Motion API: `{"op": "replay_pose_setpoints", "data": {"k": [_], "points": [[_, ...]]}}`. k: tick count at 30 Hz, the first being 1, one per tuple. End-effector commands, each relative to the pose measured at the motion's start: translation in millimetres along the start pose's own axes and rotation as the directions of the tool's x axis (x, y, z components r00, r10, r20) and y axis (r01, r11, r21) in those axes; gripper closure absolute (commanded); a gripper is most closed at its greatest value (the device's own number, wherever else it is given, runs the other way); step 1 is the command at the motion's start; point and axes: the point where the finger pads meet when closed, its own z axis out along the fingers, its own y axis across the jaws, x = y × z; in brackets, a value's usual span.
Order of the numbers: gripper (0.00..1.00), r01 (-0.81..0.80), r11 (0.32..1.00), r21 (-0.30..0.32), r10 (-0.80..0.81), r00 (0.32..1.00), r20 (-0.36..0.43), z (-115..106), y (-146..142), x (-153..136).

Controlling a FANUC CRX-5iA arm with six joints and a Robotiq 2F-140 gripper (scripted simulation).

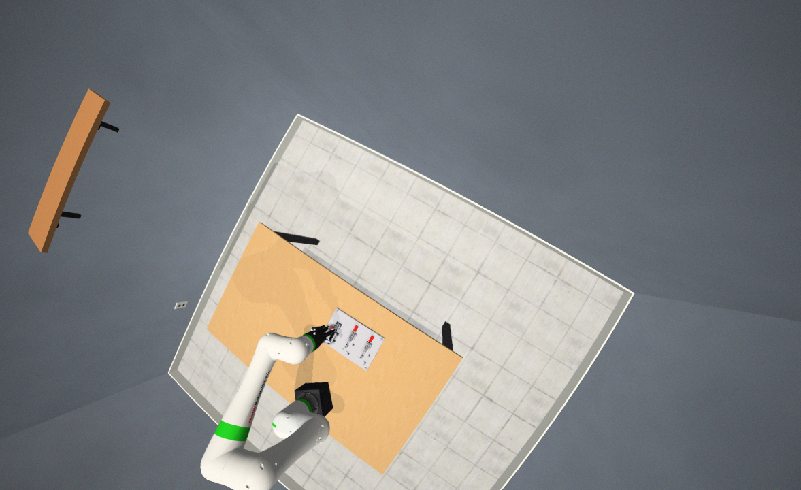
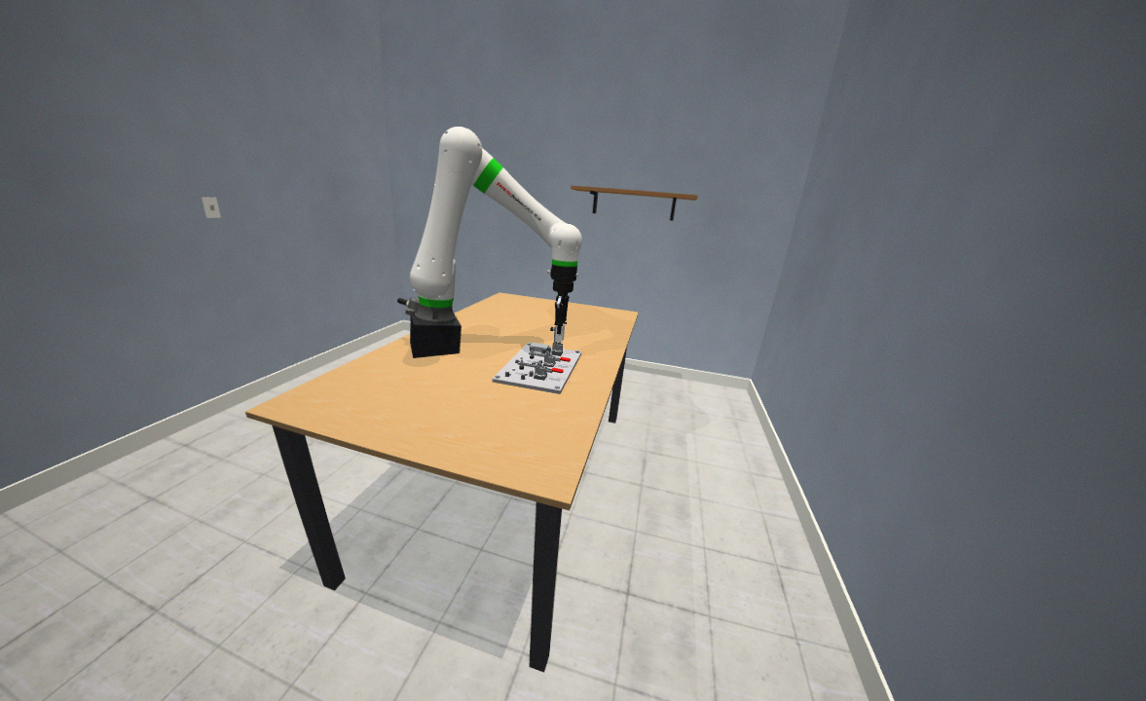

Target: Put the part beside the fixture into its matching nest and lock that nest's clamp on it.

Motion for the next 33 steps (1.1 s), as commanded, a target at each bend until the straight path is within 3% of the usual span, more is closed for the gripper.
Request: {"op": "replay_pose_setpoints", "data": {"k": [1,33], "points": [[1.0,0.0,1.0,0.0,0.0,1.0,0.0,-0.1,0.0,0.1],[1.0,0.0,1.0,0.0,0.0,1.0,0.0,-0.3,0.0,4.7]]}}
